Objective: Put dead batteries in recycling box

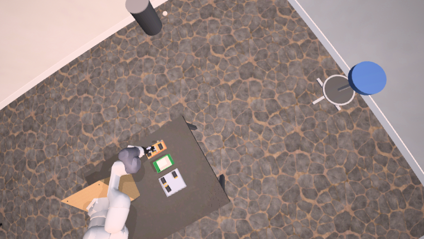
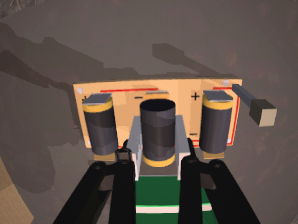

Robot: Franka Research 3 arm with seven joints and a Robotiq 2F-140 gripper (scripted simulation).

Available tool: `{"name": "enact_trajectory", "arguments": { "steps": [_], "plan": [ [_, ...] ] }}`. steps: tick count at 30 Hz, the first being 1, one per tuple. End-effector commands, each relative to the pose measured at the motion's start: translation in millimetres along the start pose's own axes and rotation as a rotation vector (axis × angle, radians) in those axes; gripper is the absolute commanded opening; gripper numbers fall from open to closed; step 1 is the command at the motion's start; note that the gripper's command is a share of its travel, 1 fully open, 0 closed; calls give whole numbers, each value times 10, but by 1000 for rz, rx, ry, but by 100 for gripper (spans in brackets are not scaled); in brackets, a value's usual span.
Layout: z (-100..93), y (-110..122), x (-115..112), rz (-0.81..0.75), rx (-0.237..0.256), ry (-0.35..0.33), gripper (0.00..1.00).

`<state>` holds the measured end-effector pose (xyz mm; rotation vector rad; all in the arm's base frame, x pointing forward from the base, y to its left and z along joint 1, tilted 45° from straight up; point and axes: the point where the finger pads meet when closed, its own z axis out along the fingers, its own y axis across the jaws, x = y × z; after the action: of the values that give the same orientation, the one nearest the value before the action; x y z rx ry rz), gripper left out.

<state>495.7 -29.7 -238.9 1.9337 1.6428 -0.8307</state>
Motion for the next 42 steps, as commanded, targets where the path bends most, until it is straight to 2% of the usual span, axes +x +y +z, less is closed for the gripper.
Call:
{"name": "enact_trajectory", "arguments": {
  "steps": [1,12,28,29,42],
  "plan": [
    [66,23,11,2,-6,5,16],
    [175,24,12,2,-6,5,16],
    [184,24,12,2,-6,5,16],
    [184,24,12,2,-6,5,29],
    [184,24,12,2,-6,5,29]
  ]
}}
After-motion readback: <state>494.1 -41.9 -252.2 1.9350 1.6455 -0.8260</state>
